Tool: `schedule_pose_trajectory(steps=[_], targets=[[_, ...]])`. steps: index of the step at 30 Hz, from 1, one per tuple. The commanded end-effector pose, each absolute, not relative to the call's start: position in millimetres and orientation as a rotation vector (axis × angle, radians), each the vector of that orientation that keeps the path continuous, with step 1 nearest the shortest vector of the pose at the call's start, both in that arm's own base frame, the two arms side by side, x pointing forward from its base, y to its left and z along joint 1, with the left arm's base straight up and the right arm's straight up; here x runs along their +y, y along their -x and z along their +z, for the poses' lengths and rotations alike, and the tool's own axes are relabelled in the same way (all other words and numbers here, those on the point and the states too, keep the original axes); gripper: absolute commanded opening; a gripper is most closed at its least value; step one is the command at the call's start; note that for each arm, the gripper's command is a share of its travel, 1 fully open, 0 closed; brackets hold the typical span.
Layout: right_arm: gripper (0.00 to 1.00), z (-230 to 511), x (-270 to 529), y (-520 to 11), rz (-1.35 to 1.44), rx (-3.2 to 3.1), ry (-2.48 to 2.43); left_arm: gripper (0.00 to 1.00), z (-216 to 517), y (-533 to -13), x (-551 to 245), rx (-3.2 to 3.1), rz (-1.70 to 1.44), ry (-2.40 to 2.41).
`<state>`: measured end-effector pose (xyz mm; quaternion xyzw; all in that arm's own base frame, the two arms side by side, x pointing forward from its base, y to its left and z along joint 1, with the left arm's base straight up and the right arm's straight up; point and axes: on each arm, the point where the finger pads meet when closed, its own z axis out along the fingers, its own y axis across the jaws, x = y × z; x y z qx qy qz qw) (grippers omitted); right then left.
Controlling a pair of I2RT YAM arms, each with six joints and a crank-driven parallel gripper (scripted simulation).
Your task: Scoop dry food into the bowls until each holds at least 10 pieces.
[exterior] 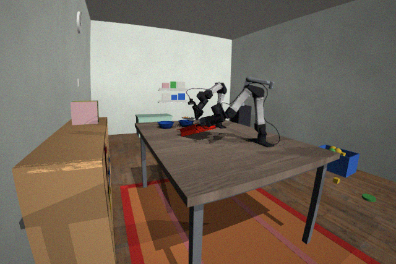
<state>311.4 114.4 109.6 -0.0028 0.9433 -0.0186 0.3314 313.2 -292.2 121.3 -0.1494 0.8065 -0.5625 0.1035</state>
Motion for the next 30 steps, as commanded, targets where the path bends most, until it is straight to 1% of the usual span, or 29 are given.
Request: schedule_pose_trajectory(steps=[1,13,16,17,26,30], targets=[[0.0,117,97,-304,-0.09,2.451,-0.084,0.0,164,-323,-299,2.252,-1.708,0.301],[0.0,110,31,-274,-0.274,2.458,-0.384,0.0,164,-323,-299,2.252,-1.708,0.301],[0.0,116,27,-277,-0.274,2.433,-0.415,0.0,164,-323,-299,2.252,-1.708,0.301],[0.0,107,22,-270,-0.299,2.454,-0.423,0.0,164,-323,-299,2.252,-1.708,0.301],[0.0,104,-26,-242,-0.461,2.417,-0.662,0.0,164,-323,-299,2.252,-1.708,0.301],[0.0,106,-37,-239,-0.483,2.384,-0.727,0.0,164,-323,-299,2.252,-1.708,0.301]])
